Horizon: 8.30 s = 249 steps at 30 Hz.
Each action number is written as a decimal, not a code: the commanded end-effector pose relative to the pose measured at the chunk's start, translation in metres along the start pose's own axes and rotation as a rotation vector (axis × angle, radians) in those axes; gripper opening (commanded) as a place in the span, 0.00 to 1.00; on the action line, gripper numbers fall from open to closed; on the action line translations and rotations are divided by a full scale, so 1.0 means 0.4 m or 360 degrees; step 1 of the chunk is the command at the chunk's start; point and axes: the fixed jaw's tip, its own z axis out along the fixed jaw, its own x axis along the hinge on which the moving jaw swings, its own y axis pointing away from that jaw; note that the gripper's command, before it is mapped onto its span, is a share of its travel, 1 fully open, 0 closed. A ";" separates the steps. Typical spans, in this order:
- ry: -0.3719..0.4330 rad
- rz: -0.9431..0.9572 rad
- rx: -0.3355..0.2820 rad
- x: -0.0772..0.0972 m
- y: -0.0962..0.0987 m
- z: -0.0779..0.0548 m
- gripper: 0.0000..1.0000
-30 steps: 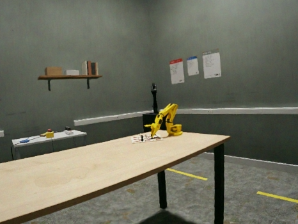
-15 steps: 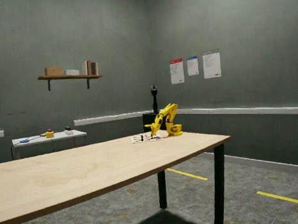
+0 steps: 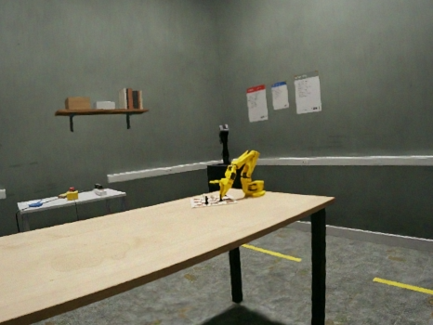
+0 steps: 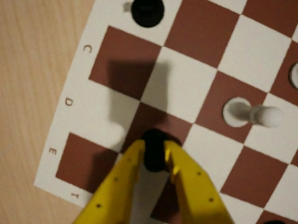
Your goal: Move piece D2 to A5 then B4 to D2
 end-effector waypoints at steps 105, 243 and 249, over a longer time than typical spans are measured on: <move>-0.0042 0.0728 0.0437 -0.220 -0.380 -0.046 0.00; -0.0042 0.0727 0.0436 -0.165 -0.386 0.075 0.00; -0.0042 0.0727 0.0436 -0.163 -0.386 0.077 0.00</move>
